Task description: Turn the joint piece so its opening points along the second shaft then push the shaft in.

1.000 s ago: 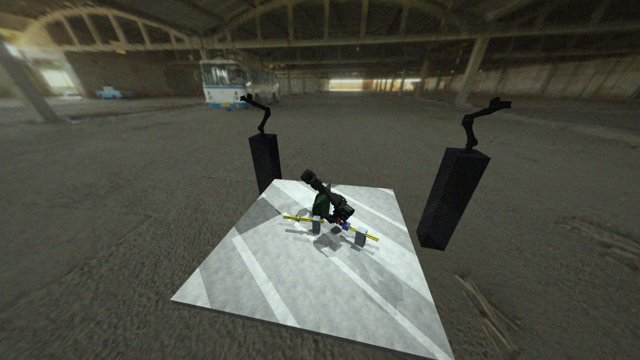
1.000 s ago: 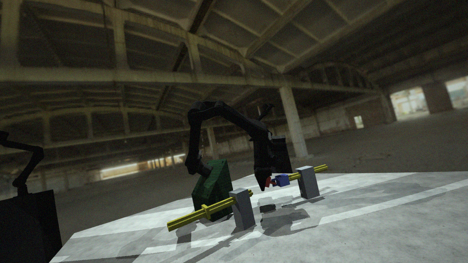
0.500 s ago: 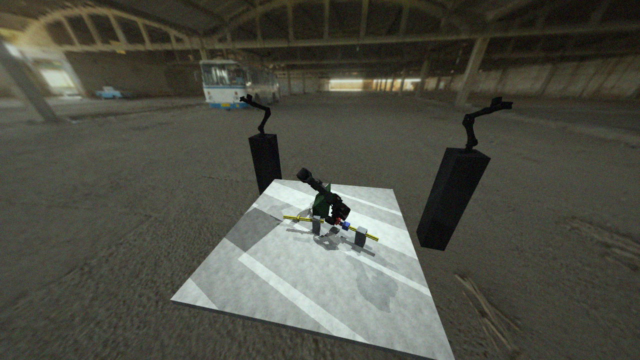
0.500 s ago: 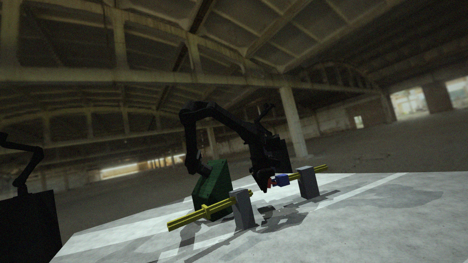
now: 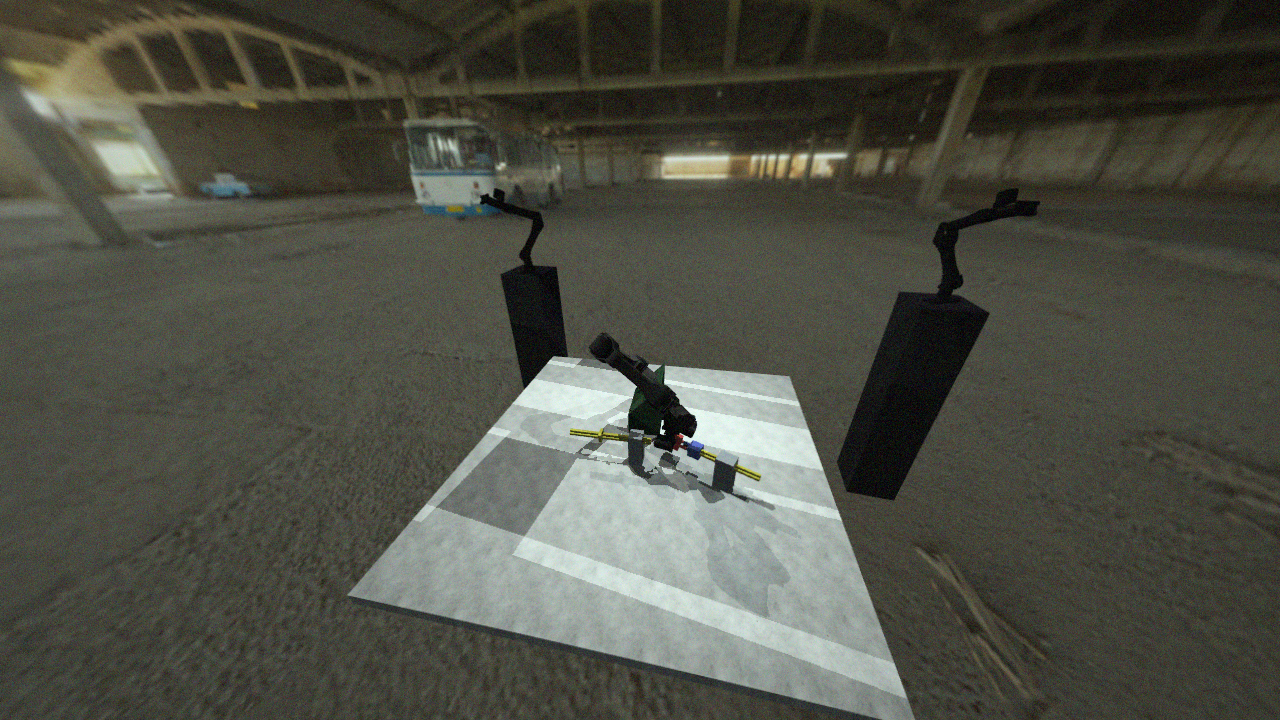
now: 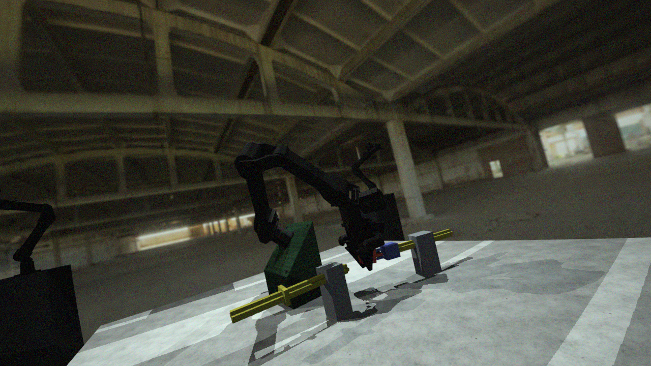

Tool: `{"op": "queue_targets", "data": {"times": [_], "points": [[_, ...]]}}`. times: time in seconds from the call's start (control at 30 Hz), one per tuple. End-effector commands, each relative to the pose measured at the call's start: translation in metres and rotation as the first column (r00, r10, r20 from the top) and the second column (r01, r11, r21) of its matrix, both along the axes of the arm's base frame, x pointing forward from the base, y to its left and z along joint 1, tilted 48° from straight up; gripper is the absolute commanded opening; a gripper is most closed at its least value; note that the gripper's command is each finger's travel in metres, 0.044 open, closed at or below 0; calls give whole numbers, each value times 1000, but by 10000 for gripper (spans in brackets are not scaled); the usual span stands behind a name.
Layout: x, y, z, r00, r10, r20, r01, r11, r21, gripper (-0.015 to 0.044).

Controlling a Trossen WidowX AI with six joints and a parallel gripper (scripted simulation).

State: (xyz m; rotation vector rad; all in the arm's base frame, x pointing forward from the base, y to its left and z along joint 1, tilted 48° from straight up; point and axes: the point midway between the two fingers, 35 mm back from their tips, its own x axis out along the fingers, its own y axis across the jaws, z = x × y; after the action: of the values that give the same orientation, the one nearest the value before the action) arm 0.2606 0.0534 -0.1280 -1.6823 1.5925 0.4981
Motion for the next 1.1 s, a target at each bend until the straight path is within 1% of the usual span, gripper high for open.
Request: {"op": "queue_targets", "data": {"times": [0.0, 0.47, 1.07], "points": [[3, -2, -1, 998, 50, -42, -48, 998, 36, 0], [12, -6, -4, 967, 196, -162, -173, 974, 144, 0], [13, -6, -4, 960, 216, -180, -189, 969, 158, 0]]}}
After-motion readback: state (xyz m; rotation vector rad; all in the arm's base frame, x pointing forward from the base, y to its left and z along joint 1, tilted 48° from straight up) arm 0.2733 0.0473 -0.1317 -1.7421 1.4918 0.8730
